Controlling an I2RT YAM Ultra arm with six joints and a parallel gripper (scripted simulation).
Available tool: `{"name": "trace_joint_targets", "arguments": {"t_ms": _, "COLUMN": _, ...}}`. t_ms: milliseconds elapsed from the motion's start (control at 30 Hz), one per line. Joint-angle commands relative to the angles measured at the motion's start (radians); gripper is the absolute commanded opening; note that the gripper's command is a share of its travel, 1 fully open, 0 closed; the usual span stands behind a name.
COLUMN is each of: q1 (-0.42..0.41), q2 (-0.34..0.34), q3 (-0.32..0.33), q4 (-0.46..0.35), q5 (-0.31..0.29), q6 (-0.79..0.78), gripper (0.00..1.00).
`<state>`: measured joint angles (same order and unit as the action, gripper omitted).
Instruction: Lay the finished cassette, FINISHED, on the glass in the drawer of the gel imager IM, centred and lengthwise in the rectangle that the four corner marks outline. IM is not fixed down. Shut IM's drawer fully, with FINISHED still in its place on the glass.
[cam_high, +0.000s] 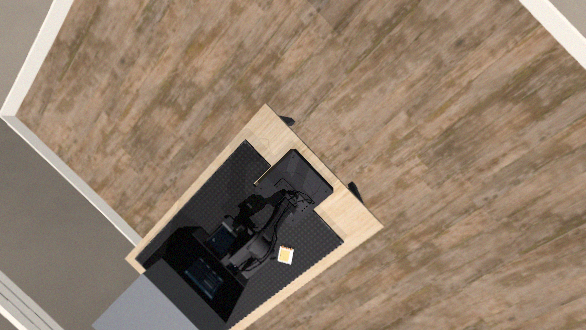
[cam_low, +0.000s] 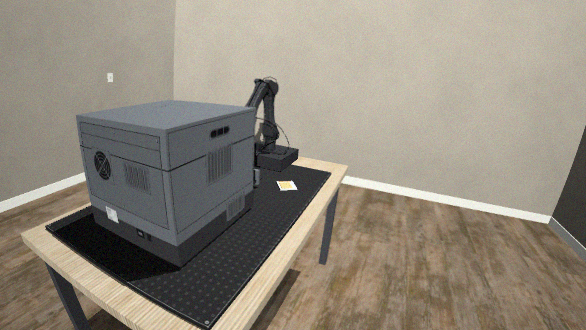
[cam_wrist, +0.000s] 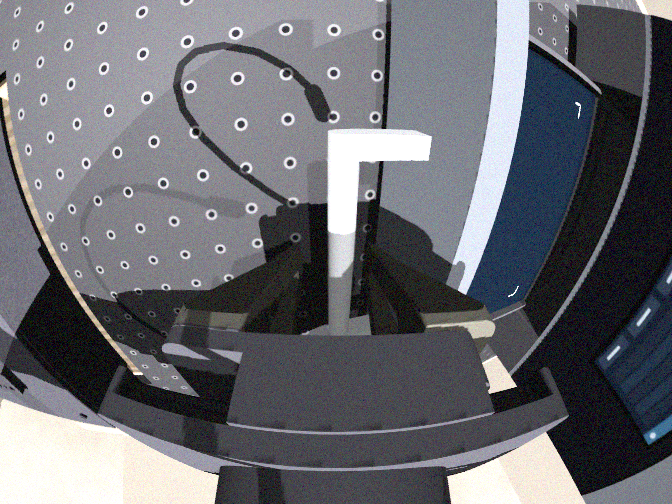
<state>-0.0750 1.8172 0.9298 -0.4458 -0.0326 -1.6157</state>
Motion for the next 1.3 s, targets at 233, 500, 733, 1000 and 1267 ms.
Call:
{"name": "trace_joint_targets", "arguments": {"t_ms": 233, "q1": -0.002, "q2": -0.054, "q3": 0.035, "q4": -0.055, "q5": -0.013, "q6": 0.003, "gripper": 0.35}}
{"name": "trace_joint_targets", "arguments": {"t_ms": 500, "q1": -0.006, "q2": -0.078, "q3": 0.042, "q4": -0.085, "q5": -0.013, "q6": 0.0, "gripper": 0.35}}
{"name": "trace_joint_targets", "arguments": {"t_ms": 733, "q1": -0.011, "q2": -0.105, "q3": 0.051, "q4": -0.122, "q5": -0.014, "q6": -0.004, "gripper": 0.35}}
{"name": "trace_joint_targets", "arguments": {"t_ms": 1000, "q1": -0.016, "q2": -0.127, "q3": 0.061, "q4": -0.153, "q5": -0.014, "q6": -0.007, "gripper": 0.35}}
{"name": "trace_joint_targets", "arguments": {"t_ms": 1267, "q1": -0.013, "q2": -0.155, "q3": 0.074, "q4": -0.195, "q5": -0.014, "q6": -0.008, "gripper": 0.35}}
